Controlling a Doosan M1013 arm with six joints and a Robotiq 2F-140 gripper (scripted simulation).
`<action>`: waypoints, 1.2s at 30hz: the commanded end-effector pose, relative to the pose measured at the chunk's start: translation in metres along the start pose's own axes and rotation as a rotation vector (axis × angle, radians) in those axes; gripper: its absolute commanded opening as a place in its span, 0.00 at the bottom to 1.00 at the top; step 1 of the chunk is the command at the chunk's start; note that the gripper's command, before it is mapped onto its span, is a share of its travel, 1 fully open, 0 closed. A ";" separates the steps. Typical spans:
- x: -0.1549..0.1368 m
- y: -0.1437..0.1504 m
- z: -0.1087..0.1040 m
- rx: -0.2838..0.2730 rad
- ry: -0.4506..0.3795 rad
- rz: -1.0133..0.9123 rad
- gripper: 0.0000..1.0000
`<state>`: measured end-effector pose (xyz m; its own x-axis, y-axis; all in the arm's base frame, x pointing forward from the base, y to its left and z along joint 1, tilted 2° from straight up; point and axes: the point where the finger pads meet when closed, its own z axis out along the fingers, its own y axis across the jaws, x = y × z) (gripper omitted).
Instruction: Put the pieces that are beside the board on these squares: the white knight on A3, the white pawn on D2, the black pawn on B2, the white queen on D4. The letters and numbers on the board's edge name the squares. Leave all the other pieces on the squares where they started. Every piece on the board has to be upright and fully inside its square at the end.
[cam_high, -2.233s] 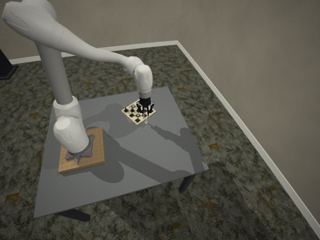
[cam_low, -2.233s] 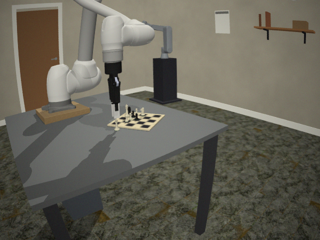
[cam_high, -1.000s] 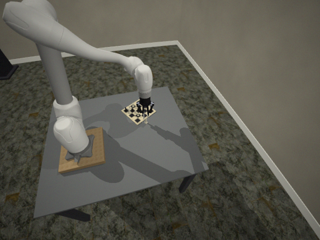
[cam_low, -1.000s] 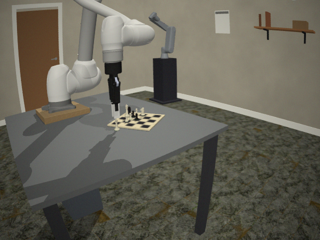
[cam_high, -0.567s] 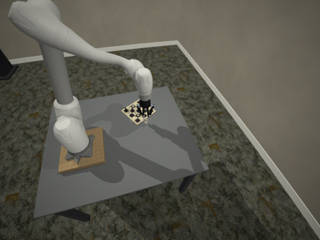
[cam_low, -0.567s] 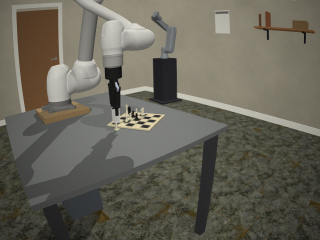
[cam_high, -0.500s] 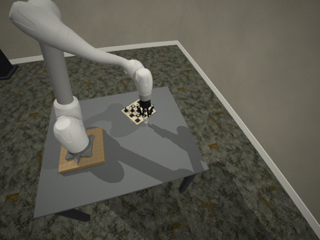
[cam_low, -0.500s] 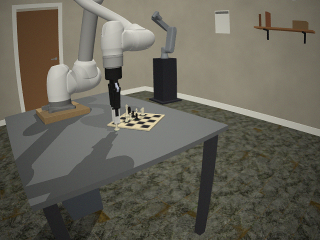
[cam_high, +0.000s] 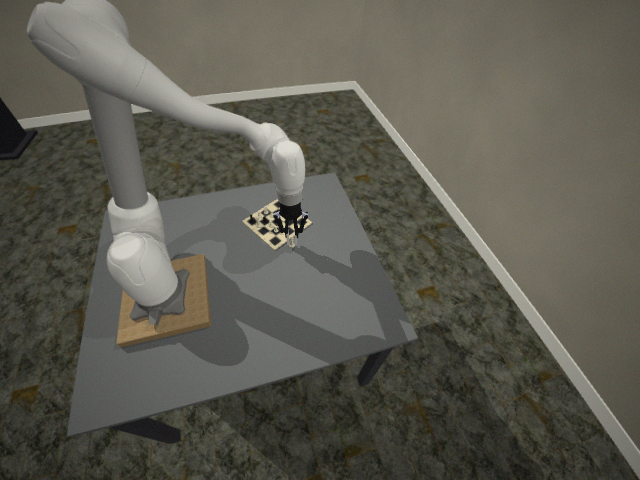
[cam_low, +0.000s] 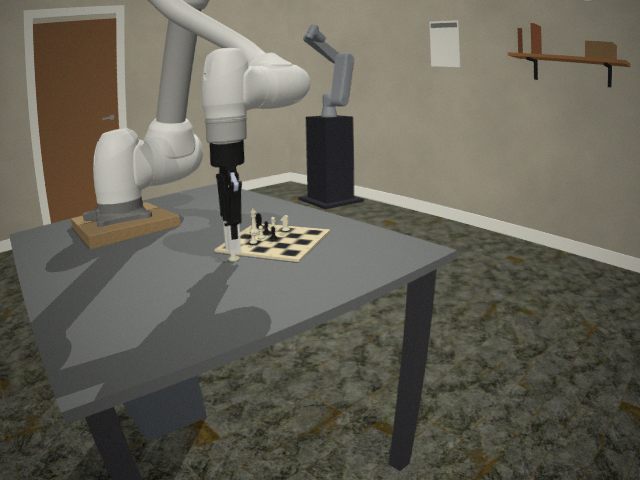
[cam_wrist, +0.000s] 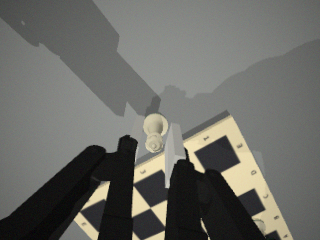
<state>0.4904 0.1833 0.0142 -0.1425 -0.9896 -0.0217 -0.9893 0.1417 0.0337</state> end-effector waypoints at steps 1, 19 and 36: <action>0.000 0.000 0.000 0.000 0.000 0.000 0.25; 0.000 0.000 0.000 0.000 0.000 0.000 0.25; 0.000 0.000 0.000 0.000 0.000 0.000 0.00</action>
<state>0.4905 0.1833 0.0143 -0.1425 -0.9896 -0.0217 -0.9893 0.1417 0.0335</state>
